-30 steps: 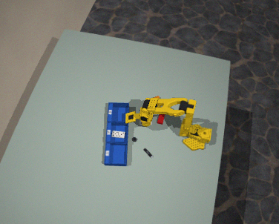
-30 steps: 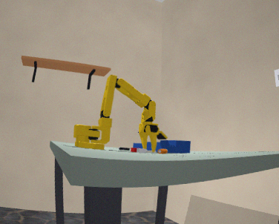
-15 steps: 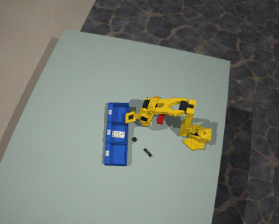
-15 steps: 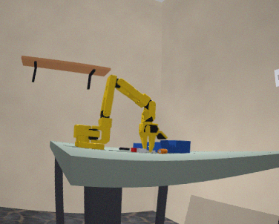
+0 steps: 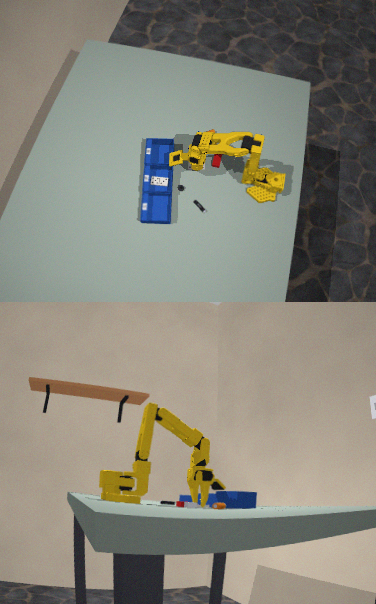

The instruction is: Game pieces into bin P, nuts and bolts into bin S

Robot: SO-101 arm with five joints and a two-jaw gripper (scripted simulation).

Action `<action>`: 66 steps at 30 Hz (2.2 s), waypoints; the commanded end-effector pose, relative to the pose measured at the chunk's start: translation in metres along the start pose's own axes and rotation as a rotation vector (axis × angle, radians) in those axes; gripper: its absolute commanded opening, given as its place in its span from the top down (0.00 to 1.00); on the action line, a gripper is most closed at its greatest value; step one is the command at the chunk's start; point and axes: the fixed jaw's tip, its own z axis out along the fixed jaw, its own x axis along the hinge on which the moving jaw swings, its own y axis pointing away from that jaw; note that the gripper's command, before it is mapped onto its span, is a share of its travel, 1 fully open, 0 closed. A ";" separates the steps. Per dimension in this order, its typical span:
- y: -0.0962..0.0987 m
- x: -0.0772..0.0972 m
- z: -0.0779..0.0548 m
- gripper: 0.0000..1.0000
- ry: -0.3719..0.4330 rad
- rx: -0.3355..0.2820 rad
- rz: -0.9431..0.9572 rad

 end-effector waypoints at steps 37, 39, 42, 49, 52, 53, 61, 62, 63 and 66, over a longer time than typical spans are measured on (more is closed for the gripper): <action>-0.004 -0.003 -0.021 1.00 -0.018 0.004 -0.002; -0.004 -0.003 -0.024 1.00 -0.018 0.004 -0.002; -0.005 -0.003 -0.030 1.00 -0.018 0.004 -0.002; -0.006 -0.002 -0.045 1.00 -0.018 0.004 -0.002; -0.006 -0.002 -0.047 1.00 -0.018 0.004 -0.002; -0.006 -0.002 -0.047 1.00 -0.018 0.004 -0.002; -0.006 -0.002 -0.047 1.00 -0.019 0.005 -0.002; -0.005 -0.003 -0.048 1.00 -0.020 0.005 -0.002; -0.005 -0.003 -0.048 1.00 -0.022 0.005 -0.002; -0.004 -0.006 -0.049 1.00 -0.028 0.007 -0.002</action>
